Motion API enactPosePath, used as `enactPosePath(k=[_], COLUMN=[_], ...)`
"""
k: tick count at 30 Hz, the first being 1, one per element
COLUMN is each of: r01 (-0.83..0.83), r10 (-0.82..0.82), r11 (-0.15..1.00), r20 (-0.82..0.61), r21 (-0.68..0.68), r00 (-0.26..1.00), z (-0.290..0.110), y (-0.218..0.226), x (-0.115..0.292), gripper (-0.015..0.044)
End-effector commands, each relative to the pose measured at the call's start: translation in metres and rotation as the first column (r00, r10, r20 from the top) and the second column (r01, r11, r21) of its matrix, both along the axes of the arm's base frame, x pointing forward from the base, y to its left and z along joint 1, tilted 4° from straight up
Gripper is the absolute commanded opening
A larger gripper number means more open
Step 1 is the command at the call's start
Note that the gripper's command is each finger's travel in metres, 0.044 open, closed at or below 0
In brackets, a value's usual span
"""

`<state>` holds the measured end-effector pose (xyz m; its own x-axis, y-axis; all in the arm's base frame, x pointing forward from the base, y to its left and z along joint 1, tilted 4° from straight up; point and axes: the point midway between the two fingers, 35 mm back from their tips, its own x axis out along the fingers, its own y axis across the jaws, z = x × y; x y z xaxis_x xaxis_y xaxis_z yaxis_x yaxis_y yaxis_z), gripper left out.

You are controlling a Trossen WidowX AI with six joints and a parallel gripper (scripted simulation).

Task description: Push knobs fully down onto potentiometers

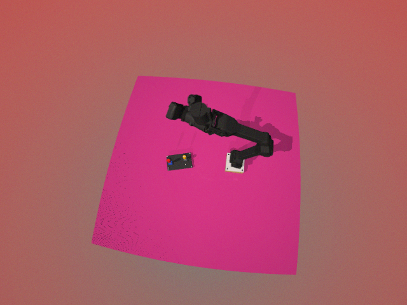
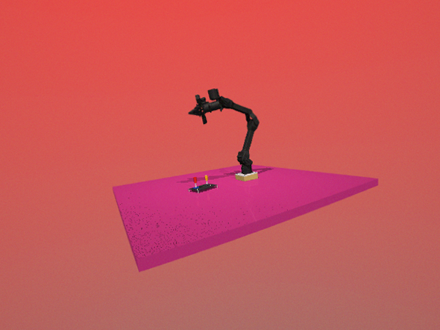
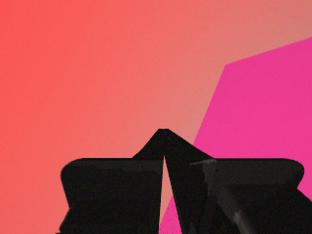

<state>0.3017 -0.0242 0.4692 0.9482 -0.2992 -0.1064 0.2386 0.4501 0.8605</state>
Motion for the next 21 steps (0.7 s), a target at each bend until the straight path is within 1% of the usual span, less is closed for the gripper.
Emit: enactPosePath(k=[1,11,21], r01=[-0.043,-0.205,-0.421], r10=[0.036,0.113,0.166], r11=[0.996,0.949,0.842], r20=[-0.098,-0.349,-0.581], r21=[-0.076,-0.24,-0.337], r00=[0.995,0.93,0.797], z=[-0.02,-0.072,-0.124], y=[0.006,0.023,0.038], x=[0.012,0.036,0.049], gripper=[0.0,0.0,0.0])
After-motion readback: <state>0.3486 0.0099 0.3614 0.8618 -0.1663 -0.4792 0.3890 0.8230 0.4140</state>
